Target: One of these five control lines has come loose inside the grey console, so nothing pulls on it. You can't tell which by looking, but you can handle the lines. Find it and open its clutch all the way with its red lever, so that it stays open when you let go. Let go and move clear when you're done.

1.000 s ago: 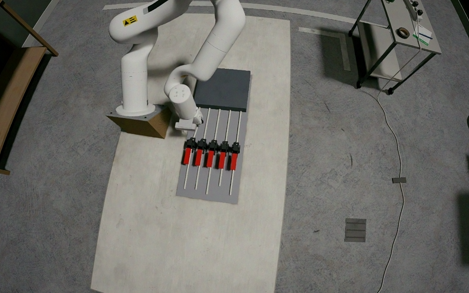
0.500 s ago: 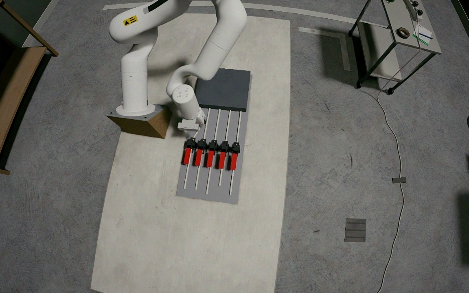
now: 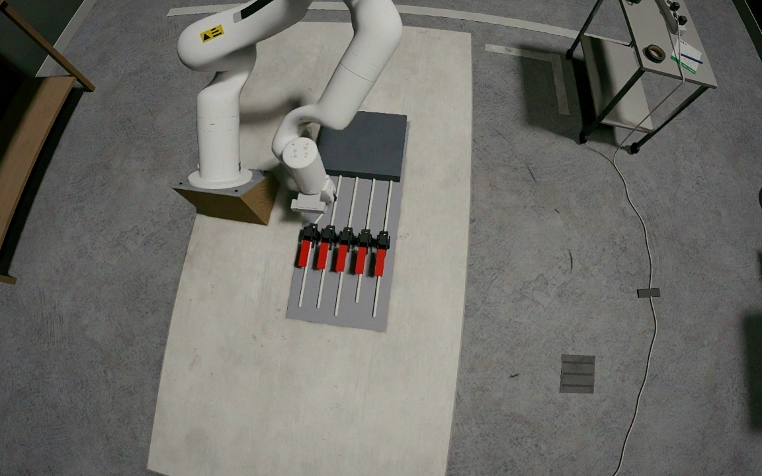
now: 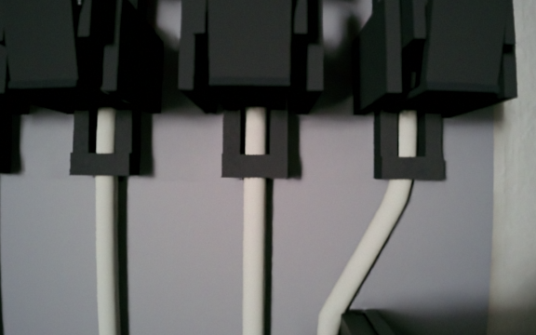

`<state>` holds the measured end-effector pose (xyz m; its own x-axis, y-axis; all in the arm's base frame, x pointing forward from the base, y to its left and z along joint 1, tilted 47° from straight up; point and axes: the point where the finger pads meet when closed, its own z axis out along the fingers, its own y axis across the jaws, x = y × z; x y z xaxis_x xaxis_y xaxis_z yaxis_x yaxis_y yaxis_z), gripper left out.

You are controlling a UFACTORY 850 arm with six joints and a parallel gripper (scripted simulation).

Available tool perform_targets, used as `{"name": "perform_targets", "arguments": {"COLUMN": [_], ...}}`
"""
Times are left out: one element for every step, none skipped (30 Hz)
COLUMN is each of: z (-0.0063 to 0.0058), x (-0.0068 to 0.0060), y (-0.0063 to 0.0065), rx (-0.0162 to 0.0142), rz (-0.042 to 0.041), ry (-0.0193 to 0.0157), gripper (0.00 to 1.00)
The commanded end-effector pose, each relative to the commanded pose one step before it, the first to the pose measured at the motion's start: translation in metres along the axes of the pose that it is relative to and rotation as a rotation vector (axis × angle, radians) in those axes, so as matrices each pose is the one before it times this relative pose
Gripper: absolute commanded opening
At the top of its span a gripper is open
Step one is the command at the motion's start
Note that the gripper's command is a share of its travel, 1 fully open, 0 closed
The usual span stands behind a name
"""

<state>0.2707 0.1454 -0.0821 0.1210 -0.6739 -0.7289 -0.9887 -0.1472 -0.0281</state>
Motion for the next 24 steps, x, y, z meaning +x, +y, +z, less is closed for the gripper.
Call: {"name": "perform_targets", "arguments": {"z": [-0.00035,0.00000,0.00000,0.00000,0.00000,0.00000,0.00000,0.00000,0.00000,0.00000,0.00000,0.00000,0.00000,0.00000,0.00000,0.00000,0.00000,0.00000,0.00000,0.00000,0.00000,0.00000,0.00000,0.00000], "x": [0.00004,0.00000,0.00000,0.00000,0.00000,0.00000,0.00000,0.00000,0.00000,0.00000,0.00000,0.00000,0.00000,0.00000,0.00000,0.00000,0.00000,0.00000,0.00000,0.00000,0.00000,0.00000,0.00000,0.00000], "y": [-0.00158,0.00000,0.00000,0.00000,0.00000,0.00000,0.00000,0.00000,0.00000,0.00000,0.00000,0.00002,0.00000,0.00000,0.00006,0.00011,0.00017,0.00024,0.00032,0.00040,0.00049,0.00058,0.00067,0.00076], "rx": [0.00265,0.00000,0.00000,0.00000,0.00000,0.00000,0.00000,0.00000,0.00000,0.00000,0.00000,0.00000,0.00000,0.00000,0.00000,0.00000,0.00000,0.00000,0.00000,0.00000,0.00000,0.00000,0.00000,0.00000], "rz": [-0.00087,0.00000,0.00000,0.00000,0.00000,0.00000,0.00000,0.00000,0.00000,0.00000,0.00000,0.00000,0.00000,0.00000,0.00000,0.00000,0.00000,0.00000,0.00000,0.00000,0.00000,0.00000,0.00000,0.00000], "ry": [-0.00044,0.00000,0.00000,0.00000,0.00000,0.00000,0.00000,0.00000,0.00000,0.00000,0.00000,0.00000,0.00000,0.00000,0.00000,0.00000,0.00000,0.00000,0.00000,0.00000,0.00000,0.00000,0.00000,0.00000], "gripper": [0.00,0.00,0.00,0.00,0.00,0.00,0.00,0.00,0.00,0.00,0.00,0.00,0.00,0.00,0.00,0.00,0.00,0.00,0.00,0.00,0.00,0.00,0.00,0.00]}}
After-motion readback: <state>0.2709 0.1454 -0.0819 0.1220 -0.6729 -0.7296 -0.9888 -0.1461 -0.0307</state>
